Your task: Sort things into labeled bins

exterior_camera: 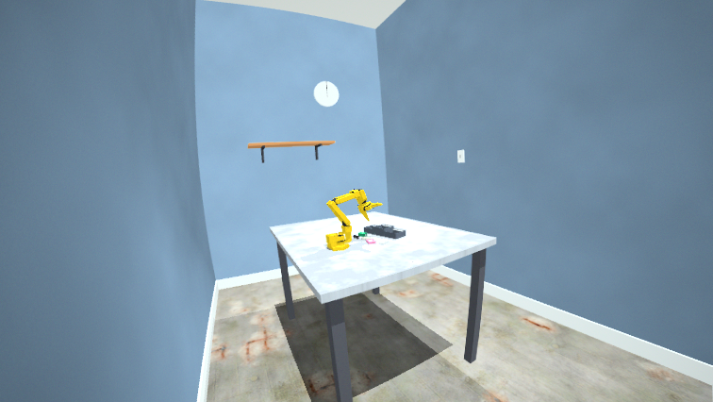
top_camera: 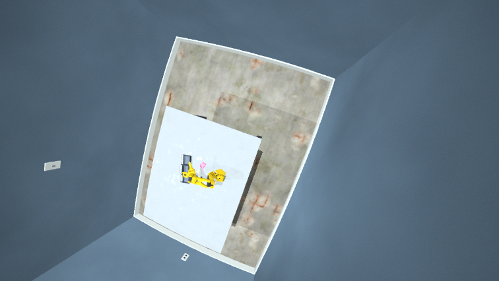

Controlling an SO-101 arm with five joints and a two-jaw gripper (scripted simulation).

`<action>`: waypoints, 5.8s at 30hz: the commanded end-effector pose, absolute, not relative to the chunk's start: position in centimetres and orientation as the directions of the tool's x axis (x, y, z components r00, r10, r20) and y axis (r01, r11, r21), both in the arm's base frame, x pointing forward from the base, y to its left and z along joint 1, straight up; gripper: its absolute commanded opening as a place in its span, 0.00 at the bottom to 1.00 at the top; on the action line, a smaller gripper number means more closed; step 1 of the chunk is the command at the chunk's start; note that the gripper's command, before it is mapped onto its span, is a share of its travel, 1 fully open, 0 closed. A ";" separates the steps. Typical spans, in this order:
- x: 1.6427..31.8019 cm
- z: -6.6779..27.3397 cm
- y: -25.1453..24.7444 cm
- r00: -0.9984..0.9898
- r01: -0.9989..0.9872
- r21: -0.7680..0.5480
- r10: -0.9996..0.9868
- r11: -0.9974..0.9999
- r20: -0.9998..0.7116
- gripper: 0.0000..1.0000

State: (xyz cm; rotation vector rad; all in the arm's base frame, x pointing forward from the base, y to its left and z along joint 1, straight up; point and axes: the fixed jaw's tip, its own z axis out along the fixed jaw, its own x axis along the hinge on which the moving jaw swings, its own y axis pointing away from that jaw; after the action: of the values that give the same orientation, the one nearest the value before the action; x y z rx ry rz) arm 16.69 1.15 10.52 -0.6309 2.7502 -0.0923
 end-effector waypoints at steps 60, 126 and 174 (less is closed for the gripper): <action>23.9 12.8 -0.4 -0.891 -0.077 -0.063 -0.097 0.995 -0.444 1.00; 31.7 13.3 -0.5 -0.723 -0.157 -0.178 -0.236 0.971 -0.650 1.00; 33.7 13.6 -0.3 -0.659 -0.172 -0.216 -0.275 0.961 -0.700 1.00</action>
State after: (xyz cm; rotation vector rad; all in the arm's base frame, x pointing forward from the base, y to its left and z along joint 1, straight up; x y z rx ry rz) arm 33.24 -0.50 11.79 -0.3063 2.3774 -0.1560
